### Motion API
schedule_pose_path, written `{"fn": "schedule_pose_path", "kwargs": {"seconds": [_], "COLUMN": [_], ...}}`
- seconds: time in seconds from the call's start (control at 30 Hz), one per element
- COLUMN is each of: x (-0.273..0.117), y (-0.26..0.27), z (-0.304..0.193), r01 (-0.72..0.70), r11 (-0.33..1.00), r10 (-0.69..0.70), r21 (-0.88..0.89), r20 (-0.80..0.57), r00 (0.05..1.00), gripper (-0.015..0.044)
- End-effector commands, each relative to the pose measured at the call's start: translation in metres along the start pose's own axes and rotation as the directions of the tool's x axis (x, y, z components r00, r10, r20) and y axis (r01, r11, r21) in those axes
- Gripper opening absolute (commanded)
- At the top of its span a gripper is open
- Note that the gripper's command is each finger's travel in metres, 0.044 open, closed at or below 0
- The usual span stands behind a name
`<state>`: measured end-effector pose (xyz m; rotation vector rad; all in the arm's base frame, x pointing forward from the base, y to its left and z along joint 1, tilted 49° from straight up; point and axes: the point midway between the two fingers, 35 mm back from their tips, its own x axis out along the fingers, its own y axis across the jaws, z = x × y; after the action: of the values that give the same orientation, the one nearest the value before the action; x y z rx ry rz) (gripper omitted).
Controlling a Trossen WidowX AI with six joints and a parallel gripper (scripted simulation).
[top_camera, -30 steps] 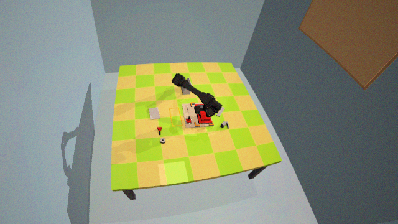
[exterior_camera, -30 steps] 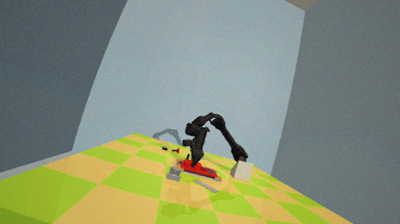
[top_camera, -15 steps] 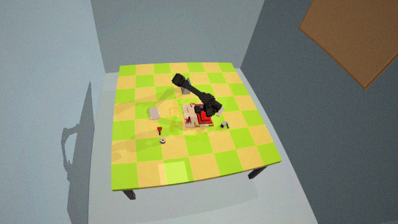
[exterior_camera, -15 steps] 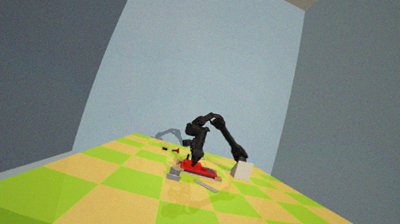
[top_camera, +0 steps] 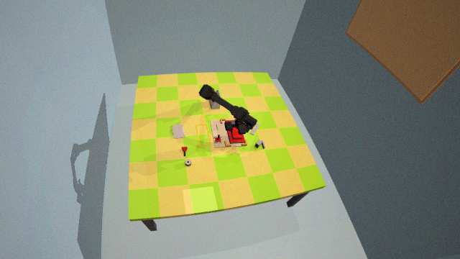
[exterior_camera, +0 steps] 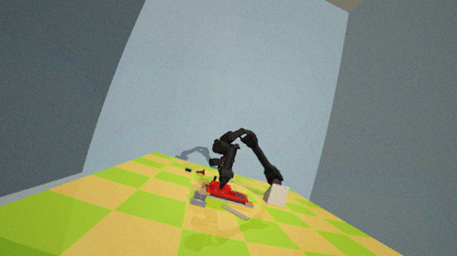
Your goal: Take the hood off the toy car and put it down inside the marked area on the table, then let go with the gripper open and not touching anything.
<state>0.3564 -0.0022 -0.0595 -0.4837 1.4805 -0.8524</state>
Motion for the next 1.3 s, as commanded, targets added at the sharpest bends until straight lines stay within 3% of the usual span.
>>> {"fn": "schedule_pose_path", "kwargs": {"seconds": [0.0, 0.9, 1.27], "x": [-0.004, -0.022, -0.052], "y": [0.001, 0.001, 0.001], "z": [0.001, 0.001, 0.001], "r01": [-0.007, -0.006, -0.008], "r11": [1.0, 1.0, 1.0], "r10": [0.007, 0.006, 0.008], "r21": [0.007, 0.006, 0.005], "r20": [-0.001, -0.001, -0.002], "r00": [1.0, 1.0, 1.0], "gripper": [0.0, 0.0, 0.0]}}
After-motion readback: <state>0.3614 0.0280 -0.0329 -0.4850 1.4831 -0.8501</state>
